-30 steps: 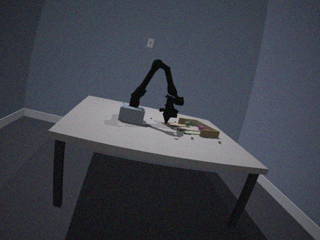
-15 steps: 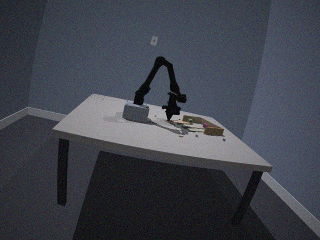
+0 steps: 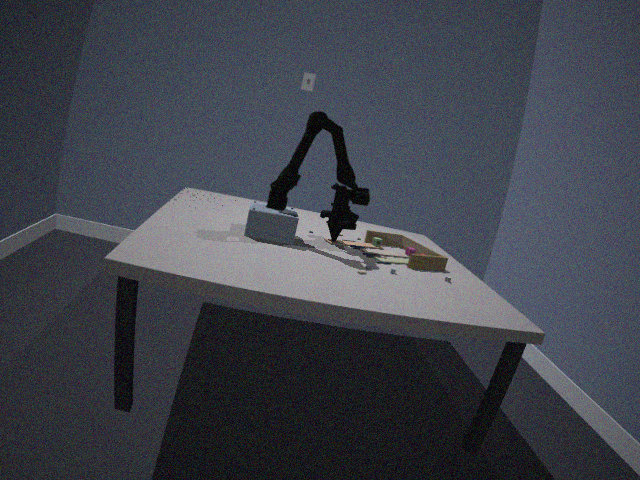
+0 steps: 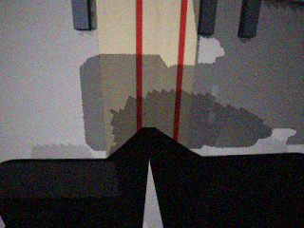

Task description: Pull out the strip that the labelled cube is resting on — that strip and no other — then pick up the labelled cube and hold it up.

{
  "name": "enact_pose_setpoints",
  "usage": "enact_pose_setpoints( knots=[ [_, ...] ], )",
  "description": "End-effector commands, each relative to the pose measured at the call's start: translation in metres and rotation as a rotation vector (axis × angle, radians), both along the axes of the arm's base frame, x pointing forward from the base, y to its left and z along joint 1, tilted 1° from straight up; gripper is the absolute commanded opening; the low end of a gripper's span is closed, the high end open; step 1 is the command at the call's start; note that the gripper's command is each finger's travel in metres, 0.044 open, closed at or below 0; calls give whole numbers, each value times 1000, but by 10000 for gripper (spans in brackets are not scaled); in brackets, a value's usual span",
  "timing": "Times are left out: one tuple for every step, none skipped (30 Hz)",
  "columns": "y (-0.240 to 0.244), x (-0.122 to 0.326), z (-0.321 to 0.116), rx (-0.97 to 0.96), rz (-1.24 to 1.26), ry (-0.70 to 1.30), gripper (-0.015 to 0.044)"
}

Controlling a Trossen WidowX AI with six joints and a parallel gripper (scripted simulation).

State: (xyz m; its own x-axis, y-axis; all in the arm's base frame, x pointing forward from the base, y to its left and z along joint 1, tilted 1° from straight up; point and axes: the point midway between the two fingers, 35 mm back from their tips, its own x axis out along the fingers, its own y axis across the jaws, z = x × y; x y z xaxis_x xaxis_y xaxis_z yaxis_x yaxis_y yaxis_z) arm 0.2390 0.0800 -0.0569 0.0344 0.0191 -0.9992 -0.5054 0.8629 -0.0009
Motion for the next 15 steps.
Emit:
enact_pose_setpoints(
  knots=[
    [-7, -16, -5, -14, 3, 32, 0],
    [-8, -17, -5, -14, 3, 33, 0],
    [-8, -18, -5, -14, 3, 33, 0],
    [-9, -18, -5, -14, 3, 33, 0],
    [-9, -19, -5, -14, 3, 33, 0],
    [-10, -20, -5, -14, 3, 33, 0],
    [-10, -21, -5, -14, 3, 33, 0],
    [-10, -22, -5, -14, 3, 33, 0],
    [-11, -23, -5, -14, 3, 33, 0],
    [-11, -23, -5, -14, 3, 33, 0],
    [-12, -24, -5, -14, 3, 33, 0],
    [-12, -25, -5, -14, 3, 33, 0],
    [-13, -26, -5, -14, 3, 33, 0],
    [-13, -27, -5, -14, 3, 33, 0],
    [-14, -27, -5, -14, 3, 33, 0]
  ],
)
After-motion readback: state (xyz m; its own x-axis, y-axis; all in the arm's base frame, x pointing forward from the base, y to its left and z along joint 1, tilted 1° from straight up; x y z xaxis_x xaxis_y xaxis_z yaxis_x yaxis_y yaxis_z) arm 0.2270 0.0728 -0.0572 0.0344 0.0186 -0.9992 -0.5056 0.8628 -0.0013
